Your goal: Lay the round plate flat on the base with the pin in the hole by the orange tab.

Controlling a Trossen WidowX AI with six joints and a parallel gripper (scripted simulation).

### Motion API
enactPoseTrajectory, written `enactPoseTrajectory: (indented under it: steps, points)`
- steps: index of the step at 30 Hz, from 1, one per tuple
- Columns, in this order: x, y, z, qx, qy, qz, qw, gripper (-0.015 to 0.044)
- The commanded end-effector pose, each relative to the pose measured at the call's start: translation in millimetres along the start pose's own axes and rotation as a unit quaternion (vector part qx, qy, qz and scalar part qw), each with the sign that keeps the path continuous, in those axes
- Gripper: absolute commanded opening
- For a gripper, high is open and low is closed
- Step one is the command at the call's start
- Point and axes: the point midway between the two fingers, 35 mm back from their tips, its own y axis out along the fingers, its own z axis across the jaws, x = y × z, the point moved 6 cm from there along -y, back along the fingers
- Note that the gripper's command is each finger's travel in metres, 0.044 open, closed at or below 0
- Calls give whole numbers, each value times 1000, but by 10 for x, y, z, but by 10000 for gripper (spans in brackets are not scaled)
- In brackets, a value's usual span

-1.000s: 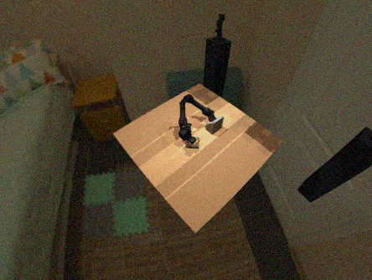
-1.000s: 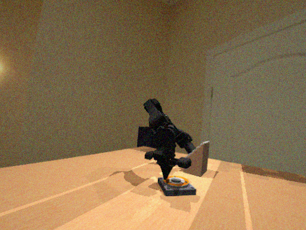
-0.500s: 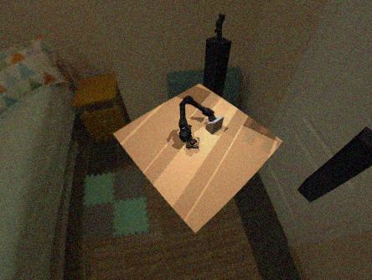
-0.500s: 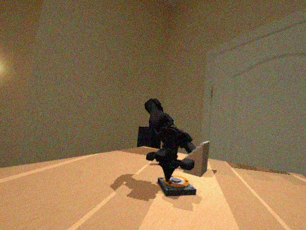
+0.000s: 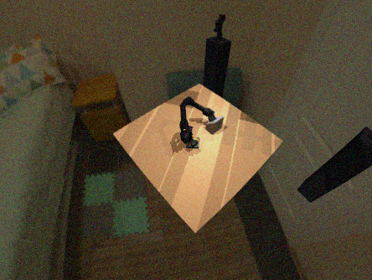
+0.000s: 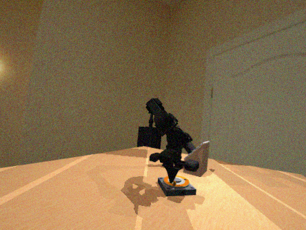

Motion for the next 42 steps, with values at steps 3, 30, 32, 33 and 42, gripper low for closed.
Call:
enactPoseTrajectory:
  steps: [3, 30, 32, 33, 42]
  points:
    - [8, -4, 98, 3, 4, 0, 1000, 0]
    - [-224, -29, 423, 4, 4, 0, 1000, 0]
    - [-242, -33, 438, 4, 4, 0, 1000, 0]
    - [-250, -32, 444, 4, 4, 0, 1000, 0]
    - [-332, -44, 489, 4, 4, 0, 1000, 0]
